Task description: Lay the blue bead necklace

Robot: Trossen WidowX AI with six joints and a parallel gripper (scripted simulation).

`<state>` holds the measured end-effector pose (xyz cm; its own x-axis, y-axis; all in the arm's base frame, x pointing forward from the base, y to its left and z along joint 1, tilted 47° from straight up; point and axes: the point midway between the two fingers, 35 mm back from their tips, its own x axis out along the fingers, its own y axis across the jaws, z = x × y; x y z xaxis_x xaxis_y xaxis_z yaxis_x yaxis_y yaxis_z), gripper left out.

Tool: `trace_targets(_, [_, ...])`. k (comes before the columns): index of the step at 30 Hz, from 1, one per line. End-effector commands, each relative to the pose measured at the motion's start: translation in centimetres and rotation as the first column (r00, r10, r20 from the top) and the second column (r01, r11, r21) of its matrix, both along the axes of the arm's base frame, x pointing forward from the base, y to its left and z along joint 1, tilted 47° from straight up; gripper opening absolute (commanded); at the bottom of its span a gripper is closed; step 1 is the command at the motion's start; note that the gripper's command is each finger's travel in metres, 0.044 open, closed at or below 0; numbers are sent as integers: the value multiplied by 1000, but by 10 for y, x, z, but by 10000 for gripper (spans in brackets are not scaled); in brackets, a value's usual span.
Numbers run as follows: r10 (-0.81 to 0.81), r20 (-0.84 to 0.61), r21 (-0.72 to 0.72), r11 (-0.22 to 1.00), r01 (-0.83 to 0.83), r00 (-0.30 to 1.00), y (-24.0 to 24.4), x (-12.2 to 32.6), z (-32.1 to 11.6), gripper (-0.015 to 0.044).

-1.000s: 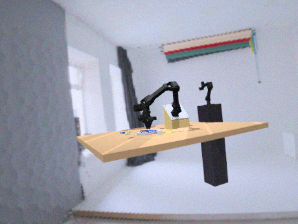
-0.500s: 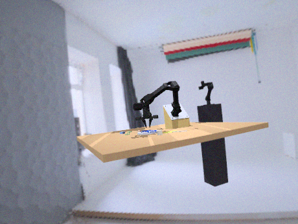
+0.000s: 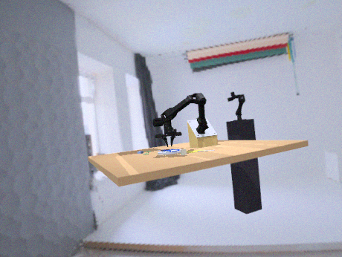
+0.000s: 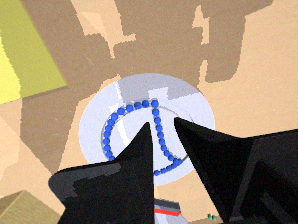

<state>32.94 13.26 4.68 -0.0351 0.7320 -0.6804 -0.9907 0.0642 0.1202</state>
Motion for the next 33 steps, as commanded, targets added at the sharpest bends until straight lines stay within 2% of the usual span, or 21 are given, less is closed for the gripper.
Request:
trace_targets(1, [5, -6, -1, 1000, -5, 1000, 8, -2, -8, 120])
trace_targets(28, [5, -6, 0, 1000, -5, 1000, 26, -3, -24, 120])
trace_targets(33, [8, -2, 3, 1000, -8, 1000, 25, -3, -22, 0])
